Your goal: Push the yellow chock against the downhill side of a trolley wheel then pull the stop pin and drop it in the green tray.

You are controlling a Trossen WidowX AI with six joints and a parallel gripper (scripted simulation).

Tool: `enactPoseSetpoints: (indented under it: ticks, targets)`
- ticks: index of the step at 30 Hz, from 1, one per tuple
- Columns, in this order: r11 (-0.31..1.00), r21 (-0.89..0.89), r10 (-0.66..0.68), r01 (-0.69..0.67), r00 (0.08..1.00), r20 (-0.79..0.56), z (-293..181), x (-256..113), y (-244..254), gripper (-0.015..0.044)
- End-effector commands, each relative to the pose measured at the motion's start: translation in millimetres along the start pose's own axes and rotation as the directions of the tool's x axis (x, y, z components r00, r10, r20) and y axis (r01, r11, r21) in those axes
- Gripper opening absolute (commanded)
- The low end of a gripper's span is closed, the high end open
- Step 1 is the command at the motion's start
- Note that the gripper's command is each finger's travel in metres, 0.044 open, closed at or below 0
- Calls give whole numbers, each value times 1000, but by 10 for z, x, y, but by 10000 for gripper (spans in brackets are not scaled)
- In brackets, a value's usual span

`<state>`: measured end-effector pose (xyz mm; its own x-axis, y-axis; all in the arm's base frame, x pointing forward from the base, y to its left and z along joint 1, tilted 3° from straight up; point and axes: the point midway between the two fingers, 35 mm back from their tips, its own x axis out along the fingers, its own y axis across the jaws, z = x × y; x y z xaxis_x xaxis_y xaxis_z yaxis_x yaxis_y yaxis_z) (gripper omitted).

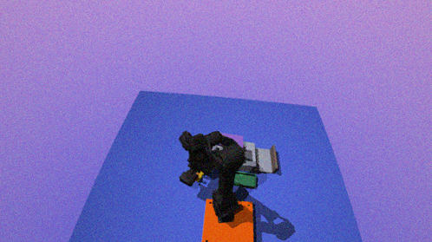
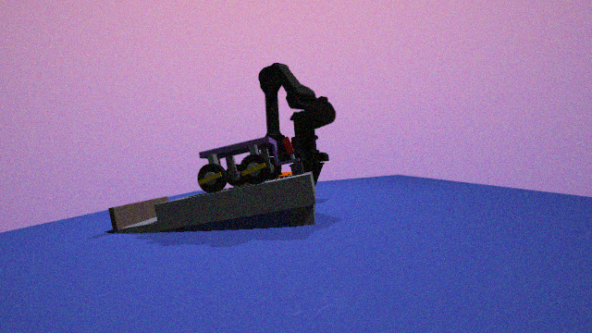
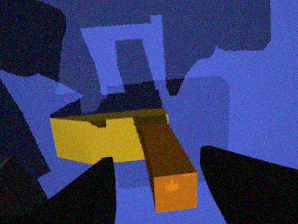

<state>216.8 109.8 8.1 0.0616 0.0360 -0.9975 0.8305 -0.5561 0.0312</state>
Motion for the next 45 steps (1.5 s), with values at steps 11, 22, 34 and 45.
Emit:
enactPoseSetpoints:
  ticks: [11, 22, 34, 45]
  targets:
    - [1000, 0, -2, 2, 1000, 3, 11, 88, -7, 111]
    - [1000, 1, -3, 3, 1000, 4, 9, 45, -7, 0]
    - [1000, 4, -7, 7, 1000, 7, 25, -383, -14, 0]
    - [1000, 4, -7, 7, 1000, 7, 24, -737, -11, 0]
